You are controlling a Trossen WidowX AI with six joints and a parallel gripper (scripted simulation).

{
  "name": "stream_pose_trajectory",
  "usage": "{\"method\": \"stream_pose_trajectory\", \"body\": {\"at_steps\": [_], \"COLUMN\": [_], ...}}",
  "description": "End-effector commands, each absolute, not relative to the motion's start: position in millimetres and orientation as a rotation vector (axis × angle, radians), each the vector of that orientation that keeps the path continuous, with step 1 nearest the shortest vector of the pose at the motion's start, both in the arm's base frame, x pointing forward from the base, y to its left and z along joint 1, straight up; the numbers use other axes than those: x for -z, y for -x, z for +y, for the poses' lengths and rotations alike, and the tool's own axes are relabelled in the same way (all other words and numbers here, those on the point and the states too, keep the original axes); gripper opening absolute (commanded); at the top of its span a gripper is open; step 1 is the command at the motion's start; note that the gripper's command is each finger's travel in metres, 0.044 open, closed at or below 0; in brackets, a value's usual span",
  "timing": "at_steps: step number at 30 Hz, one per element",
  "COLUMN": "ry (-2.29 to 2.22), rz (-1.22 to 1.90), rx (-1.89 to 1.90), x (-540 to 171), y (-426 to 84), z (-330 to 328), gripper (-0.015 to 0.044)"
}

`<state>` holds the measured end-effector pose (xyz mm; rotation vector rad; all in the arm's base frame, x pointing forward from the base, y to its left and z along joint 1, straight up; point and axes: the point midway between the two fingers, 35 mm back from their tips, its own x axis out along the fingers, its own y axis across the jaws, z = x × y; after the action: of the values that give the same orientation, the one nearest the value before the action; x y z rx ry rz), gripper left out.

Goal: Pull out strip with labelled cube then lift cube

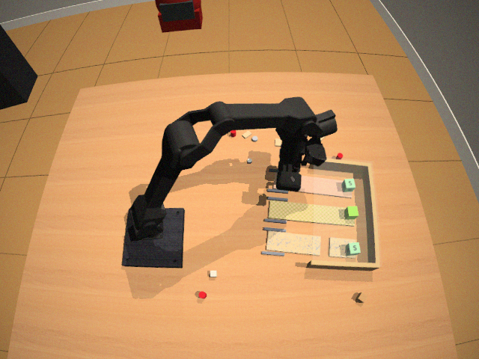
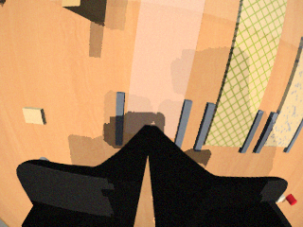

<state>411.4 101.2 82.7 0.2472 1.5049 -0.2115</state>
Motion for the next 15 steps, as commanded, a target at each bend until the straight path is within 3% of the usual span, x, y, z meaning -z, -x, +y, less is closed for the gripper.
{"method": "stream_pose_trajectory", "body": {"at_steps": [1, 15], "ry": [-0.242, -0.242], "rz": [1.516, 1.516], "rx": [0.22, 0.22], "x": [-71, -48], "y": [-409, -409], "z": [100, 99], "gripper": [0.0, 0.0]}}
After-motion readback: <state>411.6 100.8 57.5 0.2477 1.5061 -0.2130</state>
